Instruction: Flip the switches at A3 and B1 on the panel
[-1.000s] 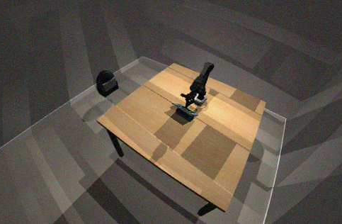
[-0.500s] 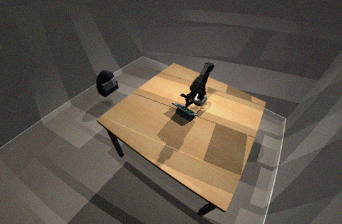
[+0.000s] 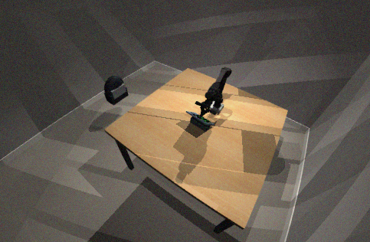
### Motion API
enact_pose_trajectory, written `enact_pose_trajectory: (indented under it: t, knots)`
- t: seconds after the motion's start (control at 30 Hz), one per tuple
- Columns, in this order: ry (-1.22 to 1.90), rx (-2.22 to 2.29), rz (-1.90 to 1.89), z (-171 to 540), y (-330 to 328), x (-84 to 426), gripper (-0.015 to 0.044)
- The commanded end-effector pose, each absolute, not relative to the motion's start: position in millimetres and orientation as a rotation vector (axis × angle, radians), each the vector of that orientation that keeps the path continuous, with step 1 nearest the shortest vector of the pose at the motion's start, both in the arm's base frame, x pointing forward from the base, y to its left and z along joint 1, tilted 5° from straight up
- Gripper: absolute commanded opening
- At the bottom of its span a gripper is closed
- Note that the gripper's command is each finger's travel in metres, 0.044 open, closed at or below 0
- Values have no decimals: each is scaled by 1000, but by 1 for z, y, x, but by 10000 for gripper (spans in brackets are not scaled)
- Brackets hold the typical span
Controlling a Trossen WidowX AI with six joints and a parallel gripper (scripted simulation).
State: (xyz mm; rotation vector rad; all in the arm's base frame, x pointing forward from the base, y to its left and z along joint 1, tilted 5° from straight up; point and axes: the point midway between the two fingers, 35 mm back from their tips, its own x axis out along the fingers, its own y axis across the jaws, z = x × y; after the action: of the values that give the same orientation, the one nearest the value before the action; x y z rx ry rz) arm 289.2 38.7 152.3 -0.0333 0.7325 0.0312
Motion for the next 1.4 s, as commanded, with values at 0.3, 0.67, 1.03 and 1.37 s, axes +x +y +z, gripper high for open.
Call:
enact_pose_trajectory:
  t: [0.3, 0.67, 1.03, 1.37]
  knots:
    - [767, -37, 37, 196, 38, 243, 0]
    - [776, -31, 38, 182, 85, 229, 0]
    - [794, -32, 38, 156, 95, 251, 0]
    - [793, -33, 38, 149, 95, 258, 0]
